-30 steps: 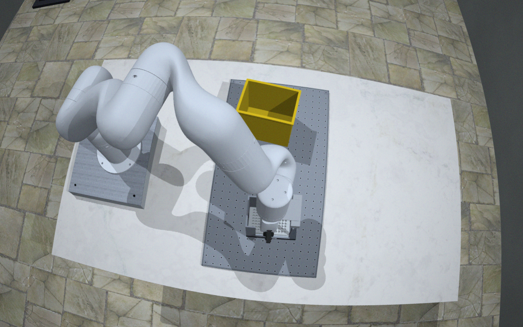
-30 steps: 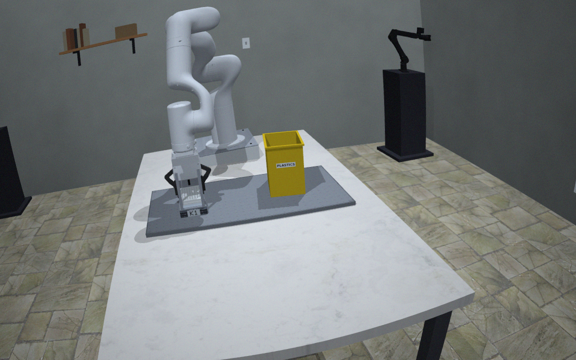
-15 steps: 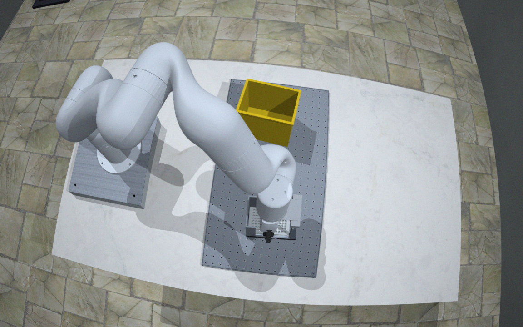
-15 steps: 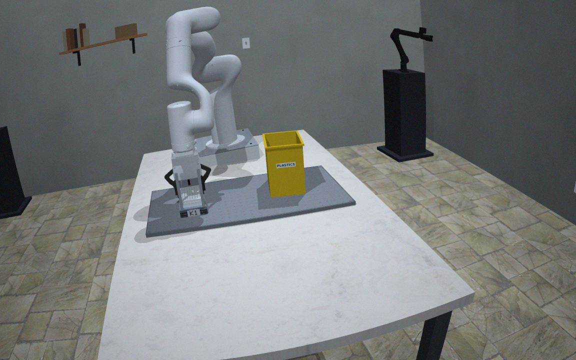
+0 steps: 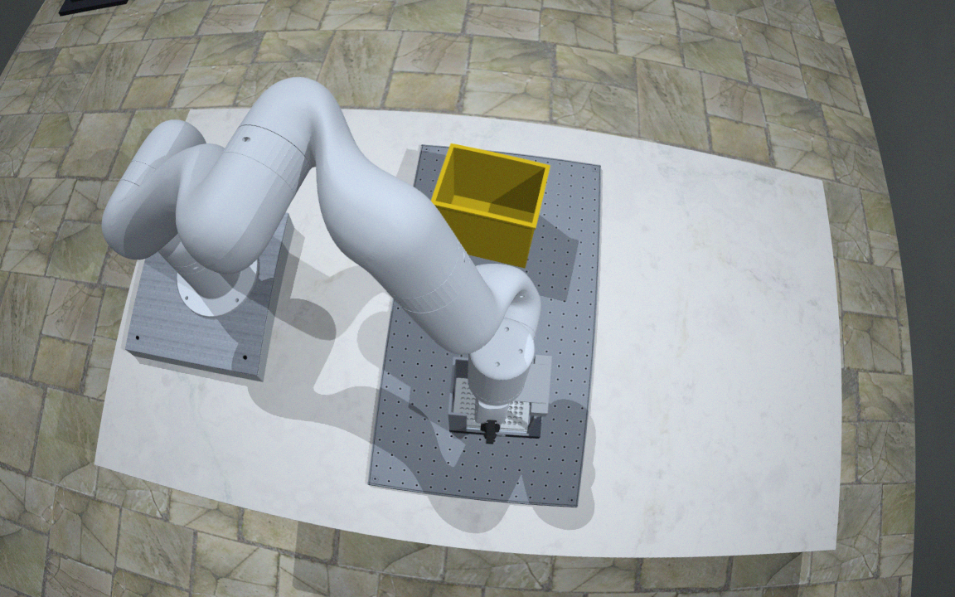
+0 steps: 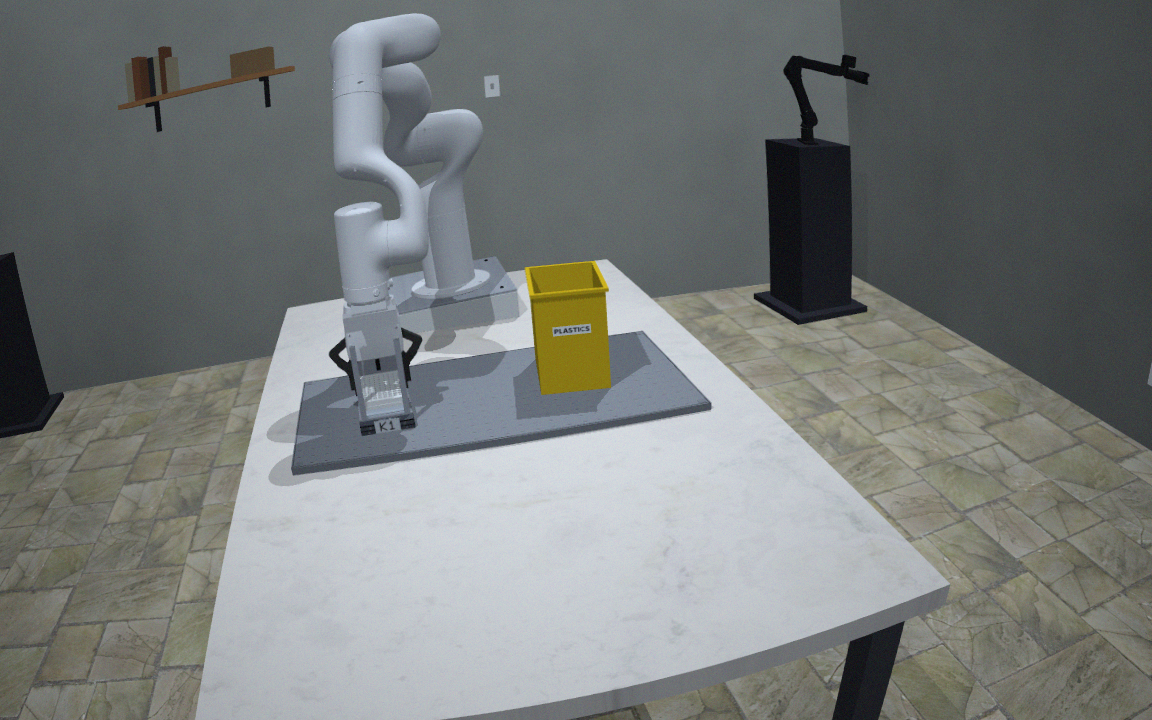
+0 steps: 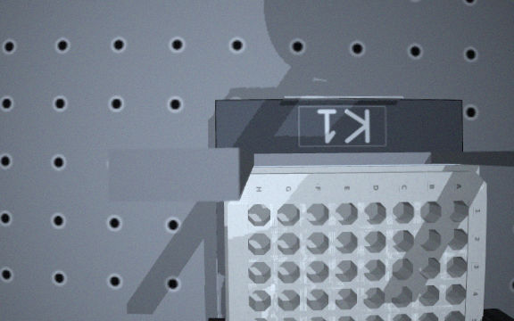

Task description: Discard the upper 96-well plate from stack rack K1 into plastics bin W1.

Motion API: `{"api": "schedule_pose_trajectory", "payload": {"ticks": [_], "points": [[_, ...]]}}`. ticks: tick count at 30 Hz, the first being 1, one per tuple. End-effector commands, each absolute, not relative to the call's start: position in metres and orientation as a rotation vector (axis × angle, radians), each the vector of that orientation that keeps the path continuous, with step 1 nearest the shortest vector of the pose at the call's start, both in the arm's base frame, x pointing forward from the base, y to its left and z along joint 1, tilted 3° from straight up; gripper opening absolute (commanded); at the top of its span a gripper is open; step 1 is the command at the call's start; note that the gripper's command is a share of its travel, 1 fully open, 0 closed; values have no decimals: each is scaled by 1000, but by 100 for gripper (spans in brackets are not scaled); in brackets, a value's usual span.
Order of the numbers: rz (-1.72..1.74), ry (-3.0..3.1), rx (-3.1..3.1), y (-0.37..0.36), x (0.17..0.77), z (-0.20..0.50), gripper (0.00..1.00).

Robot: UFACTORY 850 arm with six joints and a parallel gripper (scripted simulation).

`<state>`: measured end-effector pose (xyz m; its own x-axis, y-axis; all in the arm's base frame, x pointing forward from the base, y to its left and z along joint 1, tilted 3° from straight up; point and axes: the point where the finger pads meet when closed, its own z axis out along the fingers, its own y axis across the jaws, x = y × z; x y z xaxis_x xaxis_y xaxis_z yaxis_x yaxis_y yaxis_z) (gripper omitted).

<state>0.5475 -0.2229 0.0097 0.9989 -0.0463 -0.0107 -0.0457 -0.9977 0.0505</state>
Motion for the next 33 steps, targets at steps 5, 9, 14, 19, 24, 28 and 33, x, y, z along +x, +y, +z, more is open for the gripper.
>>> {"api": "schedule_pose_trajectory", "payload": {"ticks": [5,9,14,19,24,28,33], "points": [[-15,-71,3090,-223,548,11,0],[-15,-71,3090,-223,548,11,0],[-15,-71,3090,-223,548,11,0],[-15,-71,3090,-223,548,12,0],[-15,-71,3090,-223,549,15,0],[-15,-71,3090,-223,549,17,0],[-15,-71,3090,-223,549,20,0]]}}
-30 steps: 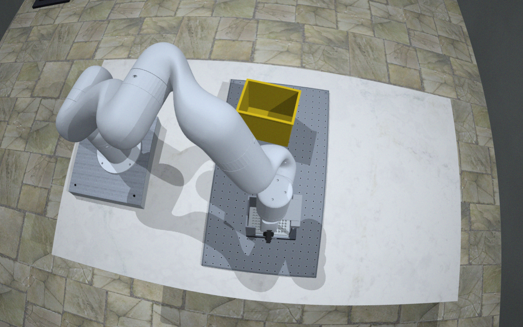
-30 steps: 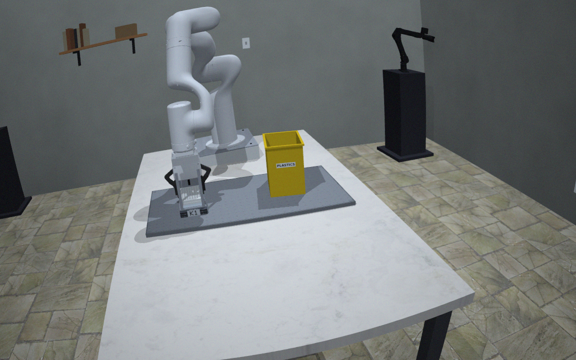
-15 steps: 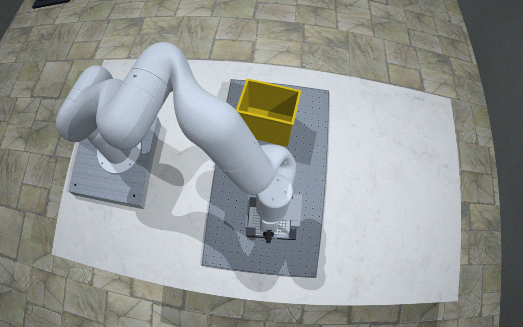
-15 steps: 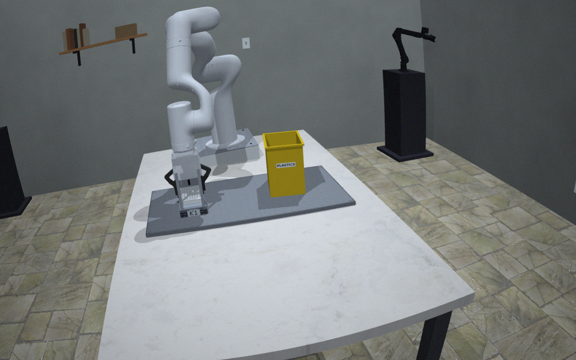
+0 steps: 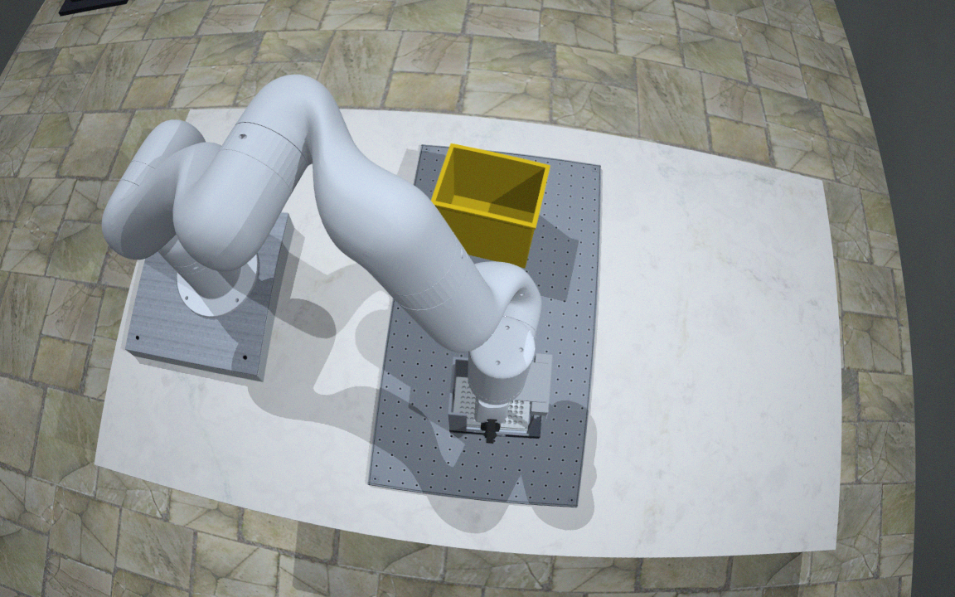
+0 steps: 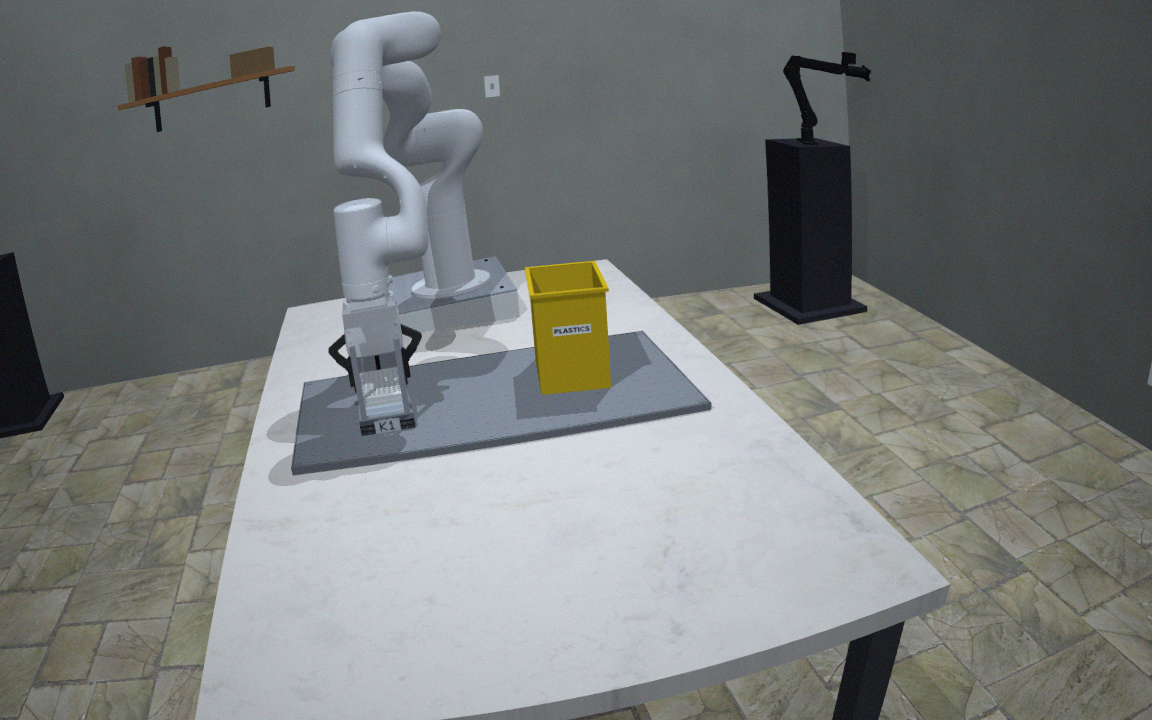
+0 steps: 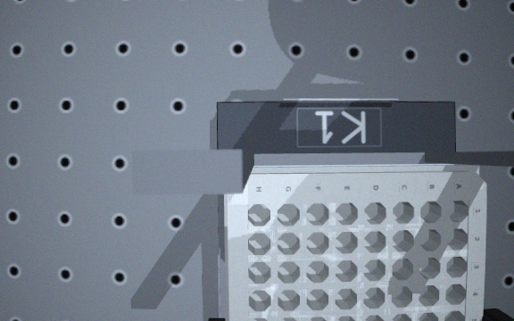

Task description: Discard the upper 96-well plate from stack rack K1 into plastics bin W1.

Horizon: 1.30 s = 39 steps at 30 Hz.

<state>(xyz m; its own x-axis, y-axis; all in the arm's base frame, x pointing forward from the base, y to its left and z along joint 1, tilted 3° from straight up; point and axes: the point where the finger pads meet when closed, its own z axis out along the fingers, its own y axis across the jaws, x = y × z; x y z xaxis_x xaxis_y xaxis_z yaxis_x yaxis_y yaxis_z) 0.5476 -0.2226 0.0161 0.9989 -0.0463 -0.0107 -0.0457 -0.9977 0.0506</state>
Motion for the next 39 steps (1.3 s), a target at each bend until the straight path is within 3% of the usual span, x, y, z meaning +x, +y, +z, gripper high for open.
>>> {"api": "schedule_pose_trajectory", "payload": {"ticks": [1,39], "points": [[-15,-71,3090,-223,549,21,0],[-15,-71,3090,-221,549,49,0]]}}
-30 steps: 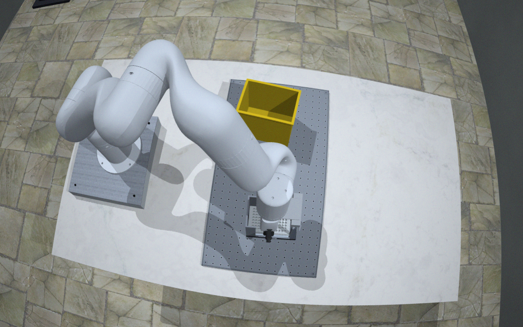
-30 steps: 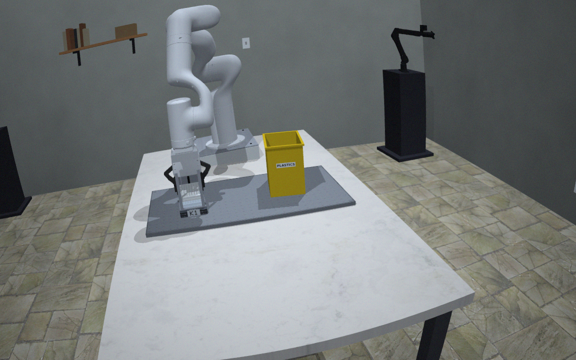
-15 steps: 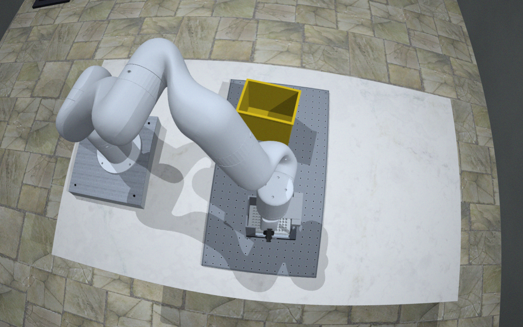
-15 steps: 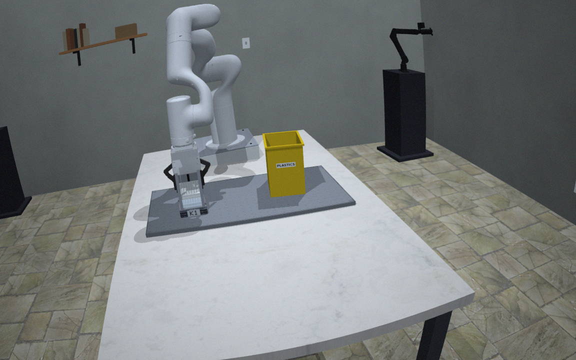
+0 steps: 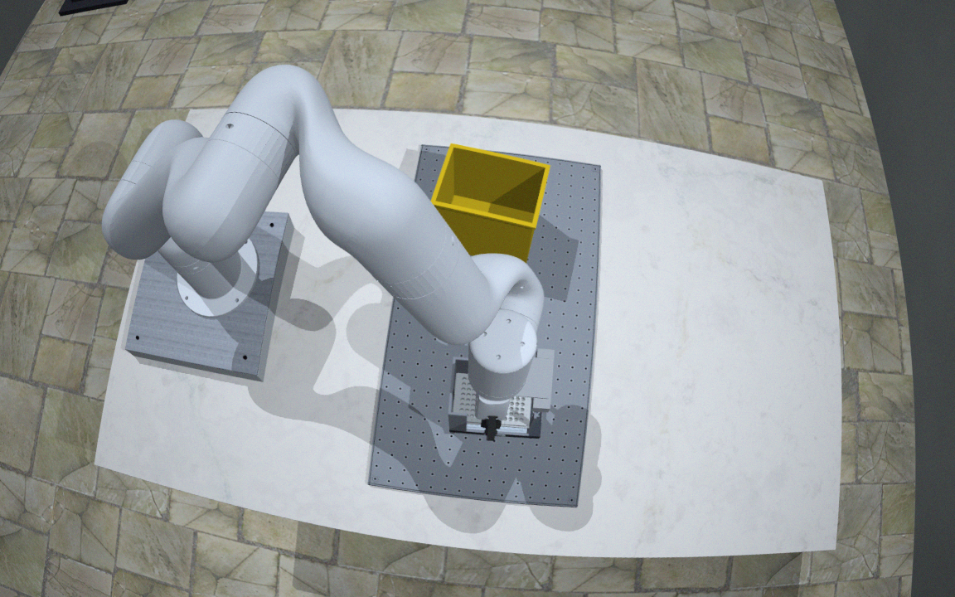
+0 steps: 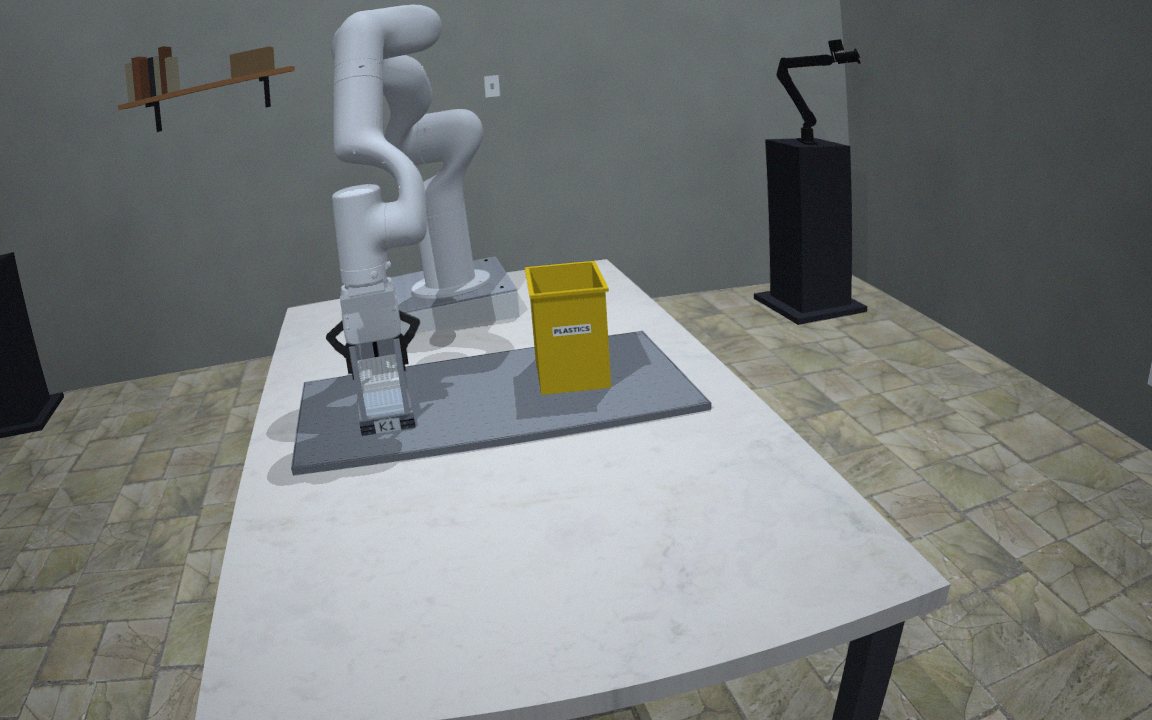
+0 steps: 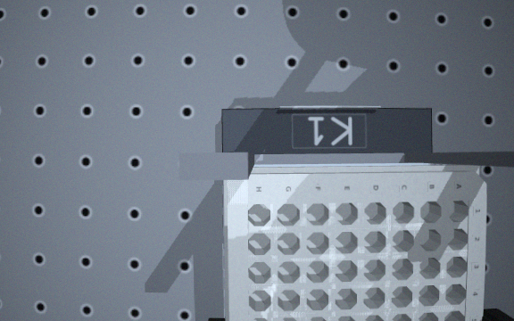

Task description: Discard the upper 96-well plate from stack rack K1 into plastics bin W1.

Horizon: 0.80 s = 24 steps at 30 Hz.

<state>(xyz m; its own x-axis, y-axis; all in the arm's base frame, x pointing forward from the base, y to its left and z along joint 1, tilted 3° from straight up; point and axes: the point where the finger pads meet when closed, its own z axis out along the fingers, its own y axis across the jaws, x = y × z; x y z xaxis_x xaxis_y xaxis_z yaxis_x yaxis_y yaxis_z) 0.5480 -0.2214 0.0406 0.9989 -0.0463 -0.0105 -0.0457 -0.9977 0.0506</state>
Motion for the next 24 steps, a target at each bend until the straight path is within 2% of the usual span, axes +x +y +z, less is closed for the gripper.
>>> {"api": "schedule_pose_trajectory", "payload": {"ticks": [1,24], "points": [[-15,-71,3090,-221,549,51,0],[-15,-71,3090,-220,549,82,0]]}}
